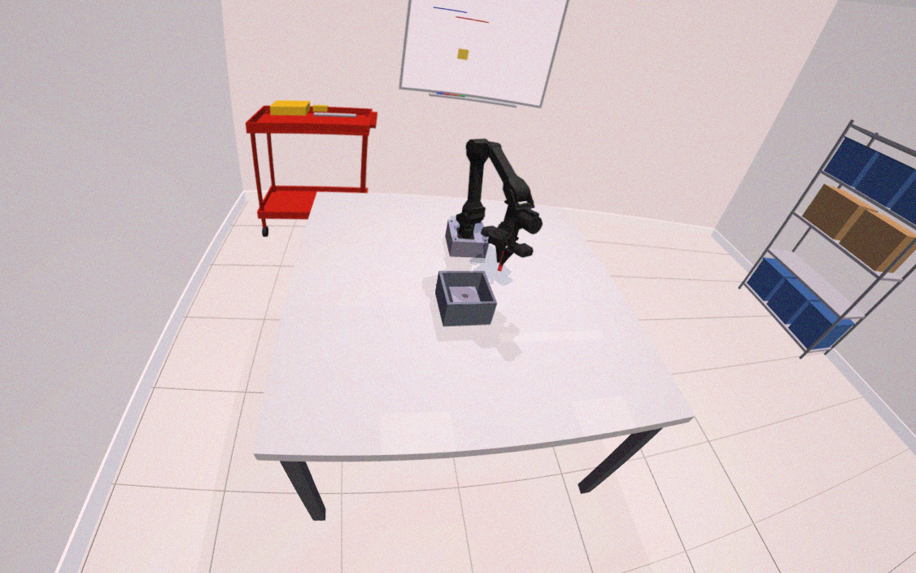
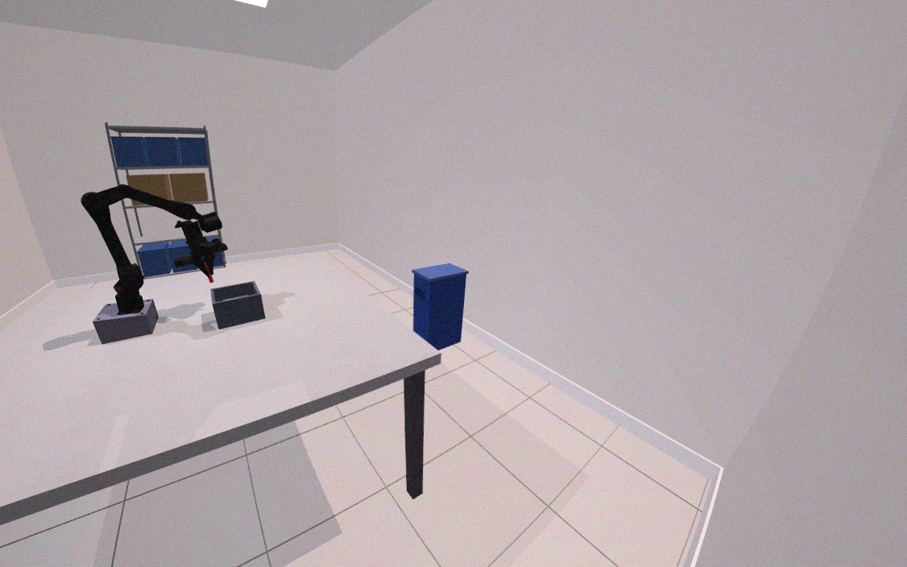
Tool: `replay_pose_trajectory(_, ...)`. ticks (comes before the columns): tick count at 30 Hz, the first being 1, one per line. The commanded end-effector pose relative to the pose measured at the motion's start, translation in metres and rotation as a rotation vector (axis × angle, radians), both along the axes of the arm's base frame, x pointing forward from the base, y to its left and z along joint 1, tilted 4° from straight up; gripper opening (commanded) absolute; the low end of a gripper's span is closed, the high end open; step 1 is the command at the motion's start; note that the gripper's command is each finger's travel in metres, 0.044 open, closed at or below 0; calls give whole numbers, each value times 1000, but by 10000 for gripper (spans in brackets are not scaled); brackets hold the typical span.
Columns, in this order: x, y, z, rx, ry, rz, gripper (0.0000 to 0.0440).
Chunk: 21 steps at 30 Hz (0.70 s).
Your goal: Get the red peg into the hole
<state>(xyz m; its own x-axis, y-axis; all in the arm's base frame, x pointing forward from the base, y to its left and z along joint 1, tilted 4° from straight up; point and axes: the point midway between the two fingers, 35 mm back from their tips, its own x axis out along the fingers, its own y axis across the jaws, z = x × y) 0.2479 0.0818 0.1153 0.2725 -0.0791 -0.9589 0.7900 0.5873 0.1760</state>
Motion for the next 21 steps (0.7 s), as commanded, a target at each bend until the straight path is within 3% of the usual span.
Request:
replay_pose_trajectory(1,11,-12,8,-14,-16,-9,0)
replay_pose_trajectory(21,60,-79,10,-34,-50,-125,0)
